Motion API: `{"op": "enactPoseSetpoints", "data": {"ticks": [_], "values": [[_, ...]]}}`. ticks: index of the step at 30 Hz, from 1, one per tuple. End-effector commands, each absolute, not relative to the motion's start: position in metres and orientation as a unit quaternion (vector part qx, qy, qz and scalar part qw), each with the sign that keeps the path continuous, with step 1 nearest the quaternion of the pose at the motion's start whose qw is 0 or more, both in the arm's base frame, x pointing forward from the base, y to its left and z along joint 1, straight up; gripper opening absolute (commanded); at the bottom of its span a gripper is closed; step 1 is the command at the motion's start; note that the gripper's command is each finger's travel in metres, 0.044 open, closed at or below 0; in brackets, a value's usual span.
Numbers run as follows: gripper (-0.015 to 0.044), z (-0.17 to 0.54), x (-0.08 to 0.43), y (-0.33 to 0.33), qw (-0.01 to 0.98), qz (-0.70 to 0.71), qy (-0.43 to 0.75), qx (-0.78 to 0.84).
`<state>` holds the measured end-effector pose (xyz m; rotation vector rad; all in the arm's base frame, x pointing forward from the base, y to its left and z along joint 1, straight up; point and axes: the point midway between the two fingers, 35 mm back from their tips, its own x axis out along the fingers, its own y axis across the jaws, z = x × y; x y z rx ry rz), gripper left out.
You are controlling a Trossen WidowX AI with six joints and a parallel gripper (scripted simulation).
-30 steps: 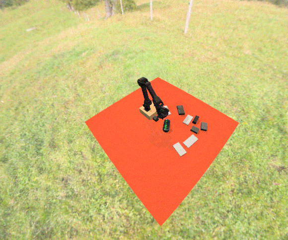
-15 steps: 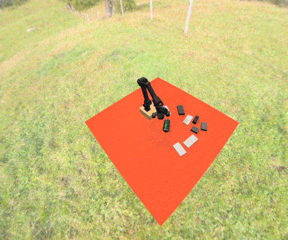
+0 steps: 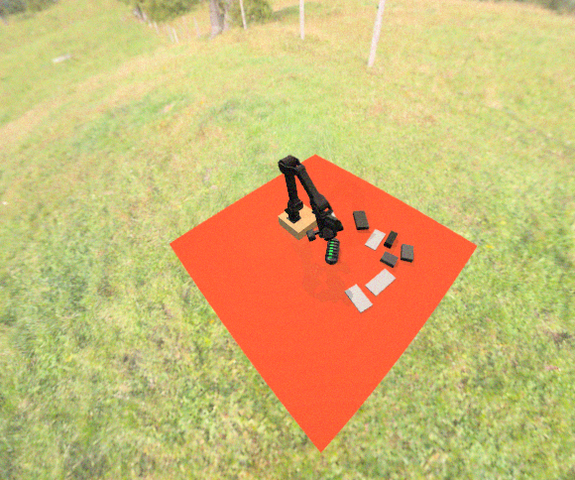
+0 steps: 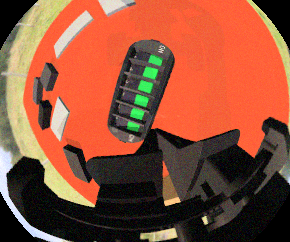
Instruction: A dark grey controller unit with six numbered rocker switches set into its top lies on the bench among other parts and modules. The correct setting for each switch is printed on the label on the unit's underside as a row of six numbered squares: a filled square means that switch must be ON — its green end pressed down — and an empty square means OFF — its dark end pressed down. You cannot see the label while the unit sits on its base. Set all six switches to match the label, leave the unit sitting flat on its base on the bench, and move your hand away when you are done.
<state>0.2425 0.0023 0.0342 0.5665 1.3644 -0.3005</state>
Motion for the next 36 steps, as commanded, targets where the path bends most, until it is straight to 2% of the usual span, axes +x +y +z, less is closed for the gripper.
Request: {"op": "enactPoseSetpoints", "data": {"ticks": [1,8,15,31,36], "values": [[0.0000,0.043,0.268,-0.003,0.746,-0.019,0.661,0.078],[0.0000,0.048,0.303,-0.007,0.694,0.178,0.675,-0.173],[0.0000,0.045,0.336,-0.011,0.565,0.374,0.631,-0.377],[0.0000,0.031,0.376,-0.013,0.273,0.640,0.445,-0.564],[0.0000,0.030,0.377,-0.013,0.254,0.653,0.429,-0.570]]}}
